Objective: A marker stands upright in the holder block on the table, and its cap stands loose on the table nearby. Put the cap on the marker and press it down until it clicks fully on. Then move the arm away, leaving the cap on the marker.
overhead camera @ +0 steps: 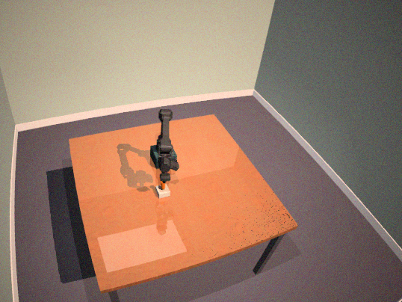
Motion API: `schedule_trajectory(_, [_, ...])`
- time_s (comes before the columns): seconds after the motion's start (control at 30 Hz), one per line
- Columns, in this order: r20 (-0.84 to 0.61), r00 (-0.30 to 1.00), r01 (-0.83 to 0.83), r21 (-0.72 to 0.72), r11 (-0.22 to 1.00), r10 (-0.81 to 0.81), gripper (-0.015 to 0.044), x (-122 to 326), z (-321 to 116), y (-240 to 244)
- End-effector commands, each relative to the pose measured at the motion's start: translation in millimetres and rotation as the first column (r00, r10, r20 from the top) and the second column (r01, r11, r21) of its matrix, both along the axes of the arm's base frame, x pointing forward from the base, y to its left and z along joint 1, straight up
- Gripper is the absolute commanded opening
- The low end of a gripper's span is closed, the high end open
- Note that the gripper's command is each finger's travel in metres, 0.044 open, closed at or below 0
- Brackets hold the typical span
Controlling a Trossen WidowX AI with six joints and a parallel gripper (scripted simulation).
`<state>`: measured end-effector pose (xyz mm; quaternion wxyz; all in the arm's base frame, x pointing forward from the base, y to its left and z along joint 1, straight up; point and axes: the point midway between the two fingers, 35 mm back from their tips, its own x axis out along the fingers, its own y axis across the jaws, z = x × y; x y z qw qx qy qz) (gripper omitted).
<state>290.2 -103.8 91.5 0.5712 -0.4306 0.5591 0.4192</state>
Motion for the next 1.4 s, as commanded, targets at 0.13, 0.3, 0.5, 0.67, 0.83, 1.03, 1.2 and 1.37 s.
schedule_trajectory(0.13, [0.002,0.829,0.56,0.015,0.829,-0.56,0.023,-2,0,-1])
schedule_trajectory(0.3, [-0.008,0.469,0.883,0.026,0.469,-0.883,0.0099,-3,-4,-2])
schedule_trajectory(0.5, [-0.014,0.246,0.969,0.029,0.246,-0.969,0.0,-4,-6,-2])
schedule_trajectory(0.67, [-0.014,0.246,0.969,0.029,0.246,-0.969,0.0,-4,-6,-2])
schedule_trajectory(0.83, [-0.014,0.246,0.969,0.029,0.246,-0.969,0.0,-4,-6,-2])
schedule_trajectory(1.03, [-0.014,0.246,0.969,0.029,0.246,-0.969,0.0,-4,-6,-2])
schedule_trajectory(1.2, [-0.014,0.246,0.969,0.029,0.246,-0.969,0.0,-3,-11,-2])
schedule_trajectory(1.37, [-0.014,0.246,0.969,0.029,0.246,-0.969,0.0,-3,-19,-2])
